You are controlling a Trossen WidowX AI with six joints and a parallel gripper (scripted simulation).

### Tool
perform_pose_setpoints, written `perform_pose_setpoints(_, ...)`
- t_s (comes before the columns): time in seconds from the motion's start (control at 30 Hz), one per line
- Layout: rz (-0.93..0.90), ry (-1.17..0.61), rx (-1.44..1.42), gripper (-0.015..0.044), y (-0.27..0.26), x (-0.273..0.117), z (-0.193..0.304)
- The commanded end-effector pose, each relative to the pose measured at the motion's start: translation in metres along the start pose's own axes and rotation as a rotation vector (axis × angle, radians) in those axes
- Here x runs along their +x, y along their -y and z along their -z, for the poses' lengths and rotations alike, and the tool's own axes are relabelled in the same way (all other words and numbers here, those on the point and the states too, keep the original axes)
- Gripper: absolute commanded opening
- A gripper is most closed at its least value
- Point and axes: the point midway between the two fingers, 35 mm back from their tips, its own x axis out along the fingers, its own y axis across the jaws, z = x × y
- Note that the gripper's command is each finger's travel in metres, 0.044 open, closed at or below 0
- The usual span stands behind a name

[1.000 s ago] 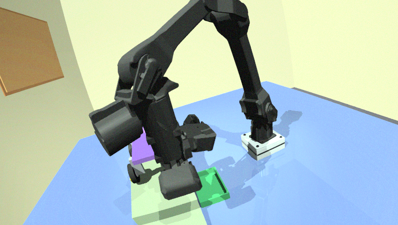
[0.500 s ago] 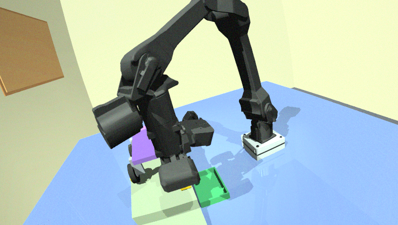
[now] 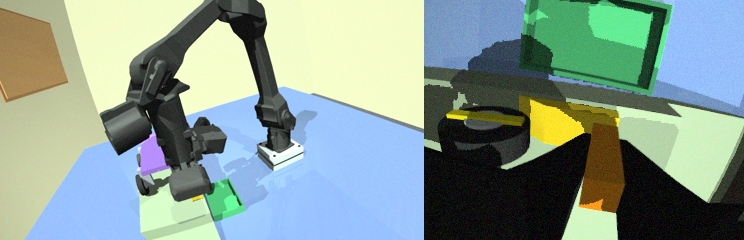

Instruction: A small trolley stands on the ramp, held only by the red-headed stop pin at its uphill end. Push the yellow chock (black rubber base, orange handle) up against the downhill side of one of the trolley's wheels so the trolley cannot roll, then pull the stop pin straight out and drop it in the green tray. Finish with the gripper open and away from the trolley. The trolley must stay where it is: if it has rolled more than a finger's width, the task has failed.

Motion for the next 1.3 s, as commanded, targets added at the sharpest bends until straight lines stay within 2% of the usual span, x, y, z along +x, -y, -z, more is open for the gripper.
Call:
perform_pose_setpoints(0.0, 0.0, 0.0, 0.001, 0.0, 0.0, 0.0, 0.0)
perform_pose_setpoints(0.23, 0.0, 0.0, 0.001, 0.0184, 0.0, 0.0, 0.0)
perform_pose_setpoints(0.27, 0.0, 0.0, 0.001, 0.019, 0.0, 0.0, 0.0)
perform_pose_setpoints(0.93, -0.005, -0.005, -0.003, 0.019, 0.001, -0.06, -0.001)
perform_pose_setpoints(1.07, 0.0, -0.003, -0.009, 0.0295, 0.002, -0.053, -0.001)
perform_pose_setpoints(1.2, 0.0, -0.014, 0.044, 0.019, 0.001, -0.054, 0.001)
perform_pose_setpoints(1.27, 0.001, -0.028, 0.111, 0.019, 0.0, -0.056, 0.004)
